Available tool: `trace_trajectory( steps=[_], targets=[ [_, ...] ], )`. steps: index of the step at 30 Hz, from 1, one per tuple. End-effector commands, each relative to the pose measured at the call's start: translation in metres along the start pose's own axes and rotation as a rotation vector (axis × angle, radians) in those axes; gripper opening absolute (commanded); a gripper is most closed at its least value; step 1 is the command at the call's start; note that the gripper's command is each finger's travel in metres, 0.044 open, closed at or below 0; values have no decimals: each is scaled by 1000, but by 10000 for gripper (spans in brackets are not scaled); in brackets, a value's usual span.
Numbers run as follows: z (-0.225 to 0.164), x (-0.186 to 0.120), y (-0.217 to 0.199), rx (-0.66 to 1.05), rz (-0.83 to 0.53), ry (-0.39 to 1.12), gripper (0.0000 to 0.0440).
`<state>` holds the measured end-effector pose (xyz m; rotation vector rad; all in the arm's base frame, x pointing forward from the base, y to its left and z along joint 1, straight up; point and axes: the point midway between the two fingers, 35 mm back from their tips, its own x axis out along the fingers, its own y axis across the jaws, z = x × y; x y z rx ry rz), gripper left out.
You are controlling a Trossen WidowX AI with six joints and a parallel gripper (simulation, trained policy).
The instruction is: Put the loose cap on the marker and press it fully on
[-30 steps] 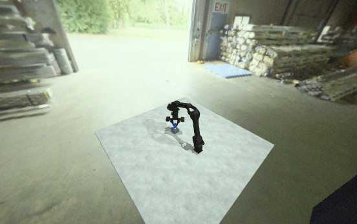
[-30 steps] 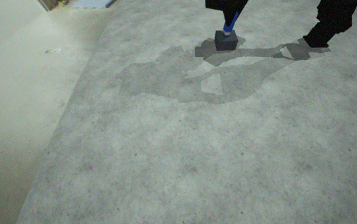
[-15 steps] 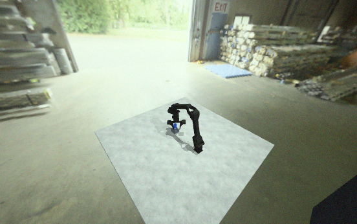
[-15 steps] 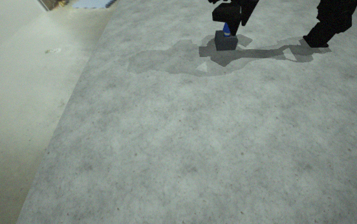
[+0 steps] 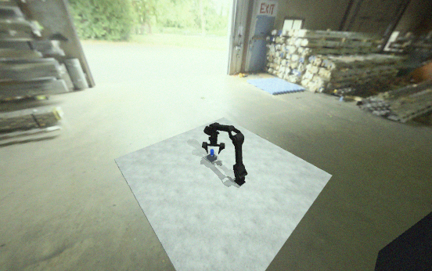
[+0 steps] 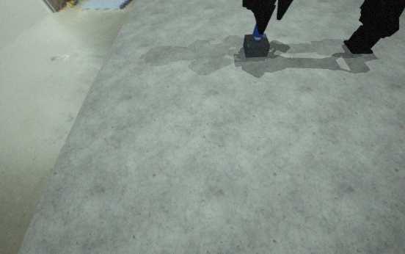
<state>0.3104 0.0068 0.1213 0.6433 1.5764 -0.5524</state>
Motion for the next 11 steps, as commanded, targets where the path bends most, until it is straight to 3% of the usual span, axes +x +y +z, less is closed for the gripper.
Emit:
trace_trajectory(
  steps=[1,11],
  targets=[
    [1,-18,4,4,42,-31,440],
    [-1,-45,4,-3,95,-74,437]
  ],
)
